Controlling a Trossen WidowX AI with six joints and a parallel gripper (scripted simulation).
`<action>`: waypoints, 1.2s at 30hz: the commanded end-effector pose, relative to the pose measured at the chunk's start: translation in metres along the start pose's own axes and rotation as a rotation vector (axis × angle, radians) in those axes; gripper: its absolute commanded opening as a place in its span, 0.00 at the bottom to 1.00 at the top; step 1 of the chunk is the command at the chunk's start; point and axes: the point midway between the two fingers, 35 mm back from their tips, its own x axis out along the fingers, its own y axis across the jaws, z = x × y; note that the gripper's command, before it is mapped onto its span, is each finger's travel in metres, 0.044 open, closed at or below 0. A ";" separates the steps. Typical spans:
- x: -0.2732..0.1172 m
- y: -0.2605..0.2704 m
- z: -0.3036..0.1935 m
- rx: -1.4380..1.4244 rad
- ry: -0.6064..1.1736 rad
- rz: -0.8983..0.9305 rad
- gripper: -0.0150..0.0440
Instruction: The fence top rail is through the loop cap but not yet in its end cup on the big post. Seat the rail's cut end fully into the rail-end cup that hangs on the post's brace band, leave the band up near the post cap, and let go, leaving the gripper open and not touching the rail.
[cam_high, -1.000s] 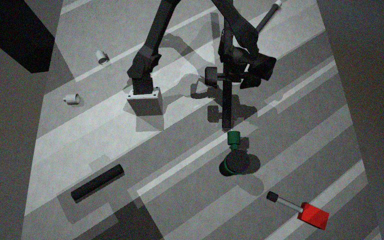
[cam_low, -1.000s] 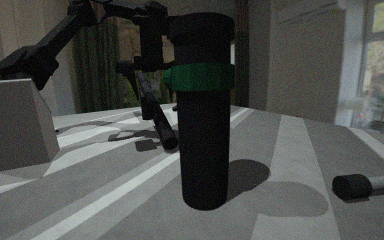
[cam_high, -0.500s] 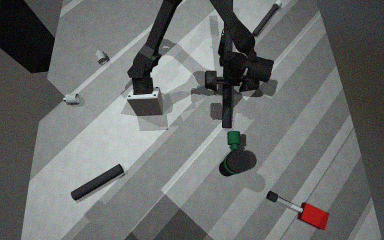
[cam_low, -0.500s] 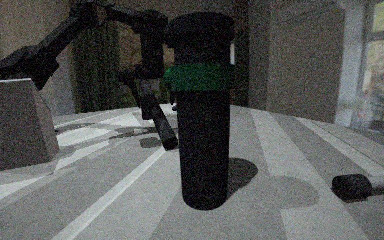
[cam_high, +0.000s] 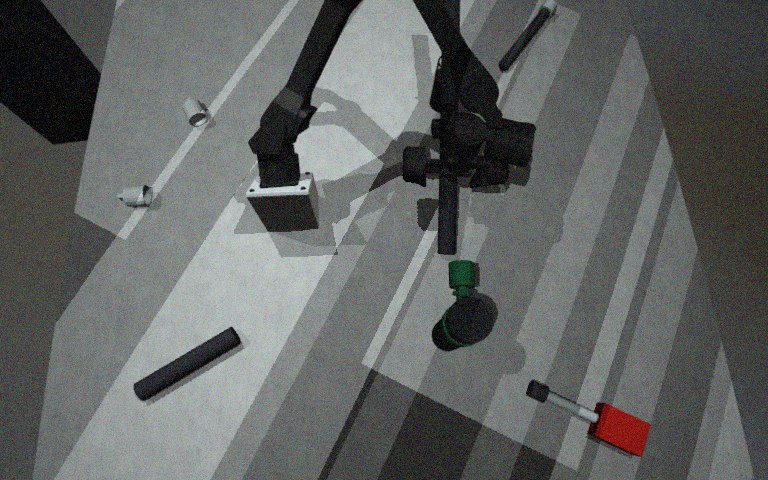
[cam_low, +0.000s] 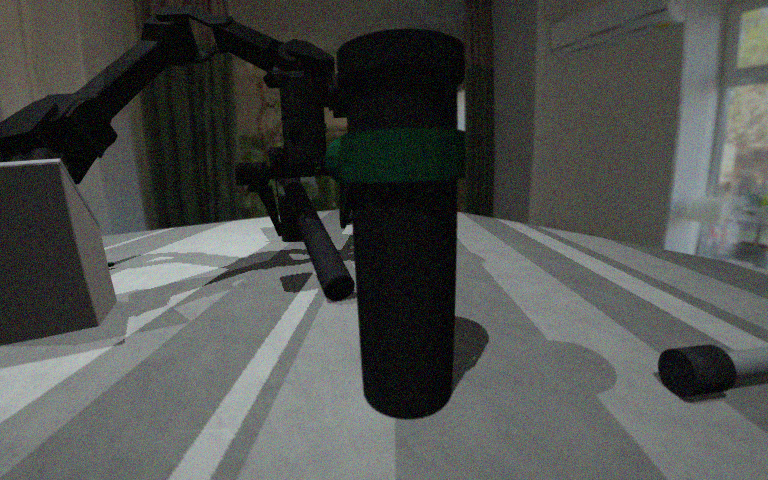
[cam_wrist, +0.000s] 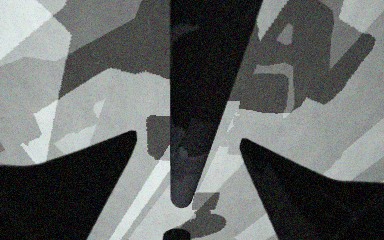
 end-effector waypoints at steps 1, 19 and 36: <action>0.007 0.001 0.000 0.005 -0.004 0.002 1.00; 0.025 0.002 0.001 0.005 -0.007 0.003 0.78; 0.021 0.002 0.000 0.005 -0.007 0.003 0.29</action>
